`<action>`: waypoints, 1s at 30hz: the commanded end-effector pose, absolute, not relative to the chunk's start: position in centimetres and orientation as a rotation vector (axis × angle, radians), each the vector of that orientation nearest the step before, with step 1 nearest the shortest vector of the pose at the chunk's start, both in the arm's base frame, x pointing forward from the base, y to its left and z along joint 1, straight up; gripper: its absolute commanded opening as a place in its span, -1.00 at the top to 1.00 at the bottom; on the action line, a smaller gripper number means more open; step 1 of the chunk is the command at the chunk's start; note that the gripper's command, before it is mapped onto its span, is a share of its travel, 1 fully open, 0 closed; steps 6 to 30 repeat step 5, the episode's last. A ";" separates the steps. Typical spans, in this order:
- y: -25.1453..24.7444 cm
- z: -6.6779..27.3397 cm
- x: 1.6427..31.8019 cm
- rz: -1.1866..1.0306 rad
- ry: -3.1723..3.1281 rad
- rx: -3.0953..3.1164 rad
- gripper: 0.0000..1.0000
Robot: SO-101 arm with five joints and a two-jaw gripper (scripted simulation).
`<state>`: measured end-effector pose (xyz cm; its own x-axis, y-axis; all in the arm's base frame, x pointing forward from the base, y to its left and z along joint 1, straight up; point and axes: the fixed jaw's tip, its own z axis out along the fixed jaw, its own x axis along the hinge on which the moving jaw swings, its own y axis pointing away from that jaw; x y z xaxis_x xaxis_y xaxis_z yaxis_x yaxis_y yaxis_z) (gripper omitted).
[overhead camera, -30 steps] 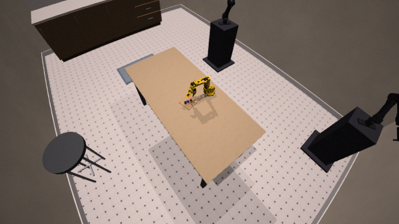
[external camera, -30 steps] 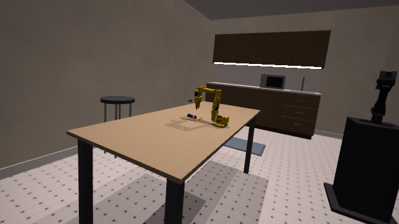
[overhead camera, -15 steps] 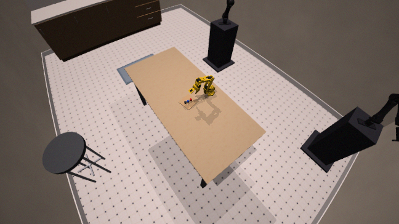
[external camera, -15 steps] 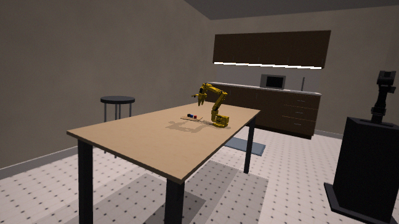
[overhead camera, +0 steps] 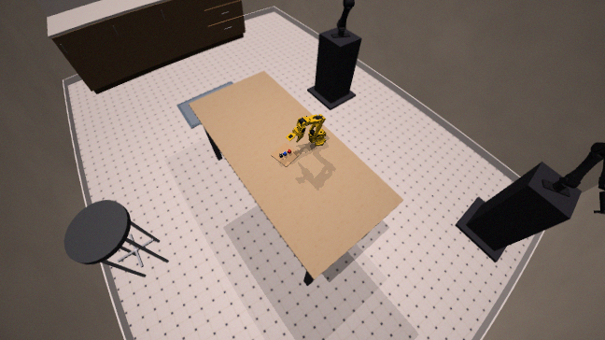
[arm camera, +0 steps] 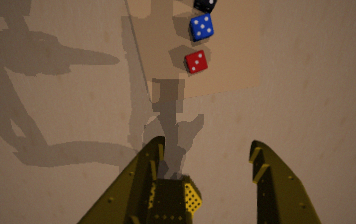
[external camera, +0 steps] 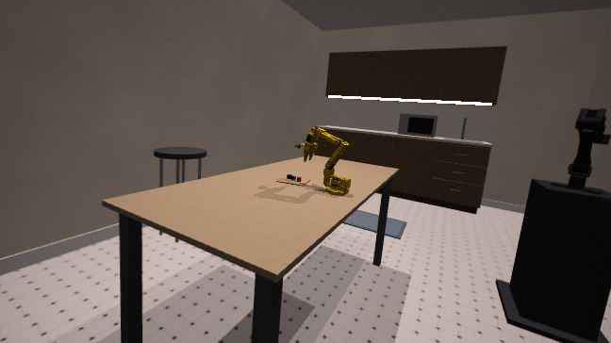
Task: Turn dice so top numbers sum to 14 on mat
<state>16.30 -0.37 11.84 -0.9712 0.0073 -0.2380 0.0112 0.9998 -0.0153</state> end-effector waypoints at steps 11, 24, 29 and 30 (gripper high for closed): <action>-0.2 12.3 16.2 -0.021 2.872 0.009 0.41; -0.2 12.3 16.2 -0.021 2.872 0.009 0.41; -0.2 12.3 16.2 -0.021 2.872 0.009 0.41; -0.2 12.3 16.2 -0.021 2.872 0.009 0.41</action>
